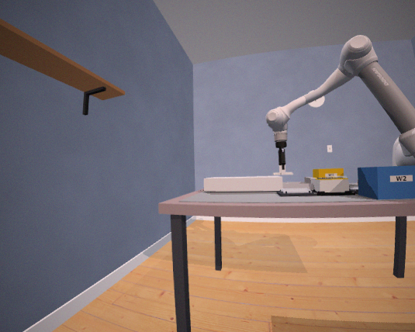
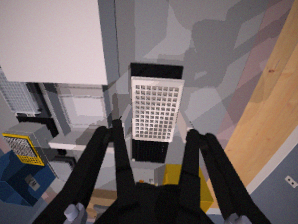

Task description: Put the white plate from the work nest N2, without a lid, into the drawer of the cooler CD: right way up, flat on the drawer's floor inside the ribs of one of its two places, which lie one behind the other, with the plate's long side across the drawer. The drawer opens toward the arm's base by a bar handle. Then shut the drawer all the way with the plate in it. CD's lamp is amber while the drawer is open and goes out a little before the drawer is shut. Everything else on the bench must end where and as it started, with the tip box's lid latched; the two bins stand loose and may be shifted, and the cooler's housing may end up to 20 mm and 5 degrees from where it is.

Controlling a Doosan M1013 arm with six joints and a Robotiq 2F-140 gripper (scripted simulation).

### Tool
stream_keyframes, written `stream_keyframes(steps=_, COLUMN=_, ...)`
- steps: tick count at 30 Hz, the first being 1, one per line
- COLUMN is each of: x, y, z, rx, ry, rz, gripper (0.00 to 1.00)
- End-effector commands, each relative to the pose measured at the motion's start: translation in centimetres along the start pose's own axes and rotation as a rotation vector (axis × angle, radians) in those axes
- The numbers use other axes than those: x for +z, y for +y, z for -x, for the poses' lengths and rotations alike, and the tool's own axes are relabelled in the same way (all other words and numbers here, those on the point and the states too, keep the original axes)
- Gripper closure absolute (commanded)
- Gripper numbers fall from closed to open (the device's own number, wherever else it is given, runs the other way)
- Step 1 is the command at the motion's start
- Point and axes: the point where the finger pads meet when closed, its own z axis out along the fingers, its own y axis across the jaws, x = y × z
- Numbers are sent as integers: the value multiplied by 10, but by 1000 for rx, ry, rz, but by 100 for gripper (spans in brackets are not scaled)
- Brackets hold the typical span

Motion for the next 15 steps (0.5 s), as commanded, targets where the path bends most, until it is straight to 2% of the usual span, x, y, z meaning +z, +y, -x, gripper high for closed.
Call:
stream_keyframes(steps=1, x=-5, y=0, z=0, rx=0, ry=0, rz=0, gripper=100)
stream_keyframes(steps=15, x=-21, y=0, z=0, rx=0, ry=0, rz=0, gripper=100)
